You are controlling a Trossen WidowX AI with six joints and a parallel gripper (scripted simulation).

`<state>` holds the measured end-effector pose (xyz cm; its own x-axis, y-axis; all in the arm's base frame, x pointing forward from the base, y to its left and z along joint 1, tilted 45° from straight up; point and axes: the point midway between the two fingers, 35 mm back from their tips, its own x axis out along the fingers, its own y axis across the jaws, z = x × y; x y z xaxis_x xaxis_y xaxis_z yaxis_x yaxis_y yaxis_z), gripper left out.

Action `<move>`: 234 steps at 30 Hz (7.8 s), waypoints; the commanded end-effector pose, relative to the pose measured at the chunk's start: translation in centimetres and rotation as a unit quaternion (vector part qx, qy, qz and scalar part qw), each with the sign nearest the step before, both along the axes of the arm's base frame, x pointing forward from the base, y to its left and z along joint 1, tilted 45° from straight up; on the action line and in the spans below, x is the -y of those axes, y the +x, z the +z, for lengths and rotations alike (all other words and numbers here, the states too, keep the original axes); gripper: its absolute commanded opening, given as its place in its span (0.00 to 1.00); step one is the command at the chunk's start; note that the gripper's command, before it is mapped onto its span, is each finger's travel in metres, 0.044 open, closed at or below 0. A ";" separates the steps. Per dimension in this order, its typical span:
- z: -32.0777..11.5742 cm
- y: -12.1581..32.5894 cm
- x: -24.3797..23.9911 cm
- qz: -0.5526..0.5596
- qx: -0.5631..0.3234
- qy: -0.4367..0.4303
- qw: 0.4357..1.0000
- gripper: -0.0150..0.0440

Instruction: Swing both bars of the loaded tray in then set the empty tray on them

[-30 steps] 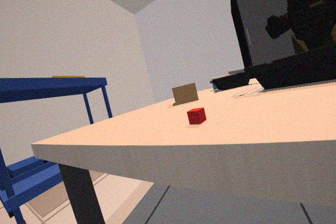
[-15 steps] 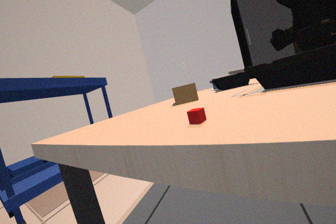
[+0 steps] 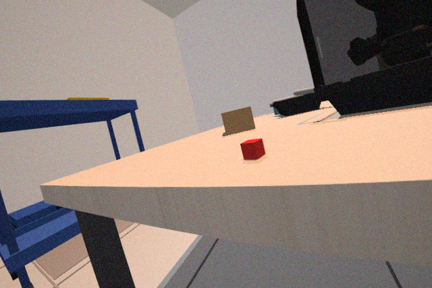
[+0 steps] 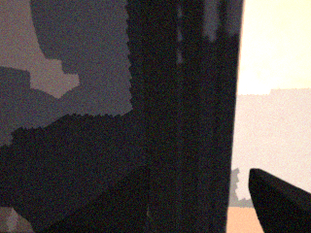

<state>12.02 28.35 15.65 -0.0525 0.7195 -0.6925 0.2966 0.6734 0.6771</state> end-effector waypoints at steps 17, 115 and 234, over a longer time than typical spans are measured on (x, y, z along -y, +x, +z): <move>-0.1 0.1 0.0 -0.003 0.000 -0.001 1.000 0.40; 10.0 6.2 13.5 -0.062 -0.050 -0.029 0.996 0.25; -8.8 21.9 32.0 -0.329 -0.326 -0.035 0.886 0.25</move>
<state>33.65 -3.07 6.63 -0.0650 0.6973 -0.7139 0.9514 0.2590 0.1664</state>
